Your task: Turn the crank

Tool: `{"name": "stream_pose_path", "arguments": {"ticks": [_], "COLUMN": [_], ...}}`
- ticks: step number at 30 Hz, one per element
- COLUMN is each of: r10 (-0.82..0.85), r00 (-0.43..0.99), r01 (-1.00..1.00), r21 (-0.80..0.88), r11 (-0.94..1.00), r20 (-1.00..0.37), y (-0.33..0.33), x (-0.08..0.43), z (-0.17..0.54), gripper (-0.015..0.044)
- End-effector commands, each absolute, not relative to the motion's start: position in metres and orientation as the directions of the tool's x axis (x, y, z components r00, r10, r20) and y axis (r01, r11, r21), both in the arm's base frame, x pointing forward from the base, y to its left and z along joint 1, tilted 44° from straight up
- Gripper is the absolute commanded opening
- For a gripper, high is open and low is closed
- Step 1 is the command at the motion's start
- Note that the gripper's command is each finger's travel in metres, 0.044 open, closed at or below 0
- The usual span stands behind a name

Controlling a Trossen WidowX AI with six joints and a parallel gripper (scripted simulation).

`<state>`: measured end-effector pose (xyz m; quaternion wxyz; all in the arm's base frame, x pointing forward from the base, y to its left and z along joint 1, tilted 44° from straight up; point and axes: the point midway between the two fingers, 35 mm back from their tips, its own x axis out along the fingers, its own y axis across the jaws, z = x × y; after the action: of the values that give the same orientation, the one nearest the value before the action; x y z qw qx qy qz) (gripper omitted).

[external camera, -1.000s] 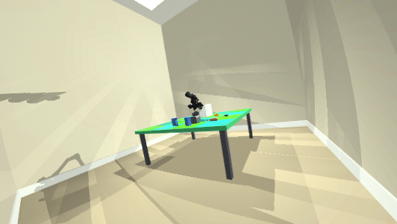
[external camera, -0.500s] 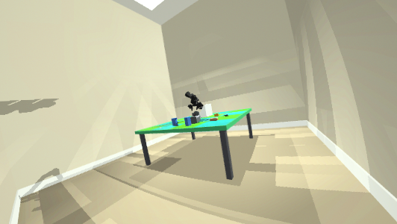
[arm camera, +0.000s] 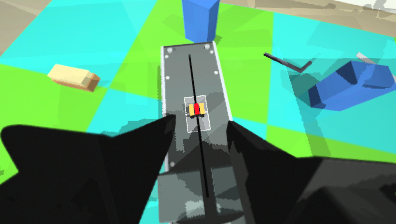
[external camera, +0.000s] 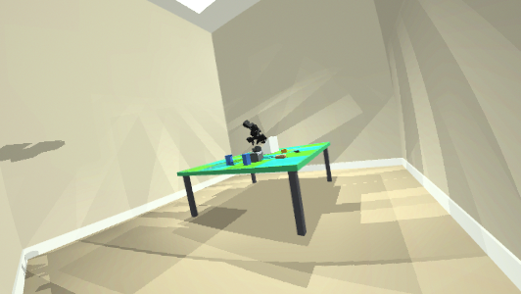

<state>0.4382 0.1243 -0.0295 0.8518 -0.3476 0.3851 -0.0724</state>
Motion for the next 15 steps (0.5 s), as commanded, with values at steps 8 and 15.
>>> {"name": "stream_pose_path", "arguments": {"ticks": [8, 15], "r10": [-0.391, -0.391], "r00": [0.693, 0.693], "r01": [-0.145, -0.145], "r21": [-0.648, -0.648], "r11": [0.748, 0.748], "r20": [-0.606, -0.606], "y": [0.1244, 0.1244], "x": [0.4382, 0.4382], "z": [-0.0295, -0.0295], "gripper": [0.0, 0.0]}}
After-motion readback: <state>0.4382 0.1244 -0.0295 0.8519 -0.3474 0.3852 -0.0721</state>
